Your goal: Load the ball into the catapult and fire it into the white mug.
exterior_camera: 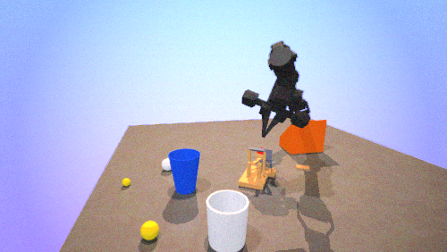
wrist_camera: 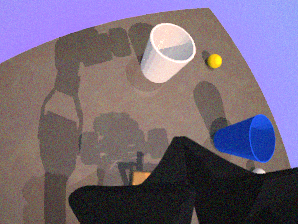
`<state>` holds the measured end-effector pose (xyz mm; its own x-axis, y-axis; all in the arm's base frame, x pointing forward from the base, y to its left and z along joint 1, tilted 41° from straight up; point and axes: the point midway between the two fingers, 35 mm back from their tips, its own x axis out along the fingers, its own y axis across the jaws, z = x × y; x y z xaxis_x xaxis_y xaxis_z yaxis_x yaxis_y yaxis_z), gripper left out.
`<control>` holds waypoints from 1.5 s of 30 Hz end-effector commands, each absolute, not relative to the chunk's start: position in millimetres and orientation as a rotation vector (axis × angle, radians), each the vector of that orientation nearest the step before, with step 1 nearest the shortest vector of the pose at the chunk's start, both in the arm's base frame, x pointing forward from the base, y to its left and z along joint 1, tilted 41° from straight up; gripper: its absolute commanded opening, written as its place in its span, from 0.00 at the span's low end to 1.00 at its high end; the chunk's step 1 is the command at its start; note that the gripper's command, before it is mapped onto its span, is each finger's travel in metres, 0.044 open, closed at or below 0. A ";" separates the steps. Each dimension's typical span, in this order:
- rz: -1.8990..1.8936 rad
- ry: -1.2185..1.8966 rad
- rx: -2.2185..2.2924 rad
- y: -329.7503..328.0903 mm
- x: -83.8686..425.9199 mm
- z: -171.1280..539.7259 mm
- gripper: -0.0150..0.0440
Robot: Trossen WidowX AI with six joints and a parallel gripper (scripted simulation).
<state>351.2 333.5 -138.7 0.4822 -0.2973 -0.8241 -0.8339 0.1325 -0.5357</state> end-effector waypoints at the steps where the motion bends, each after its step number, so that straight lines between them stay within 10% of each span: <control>1: 0.541 1.104 -1.584 314.1 334.2 -141.8 0.25; 45: 0.902 1.380 -3.029 169.6 220.5 -90.5 0.25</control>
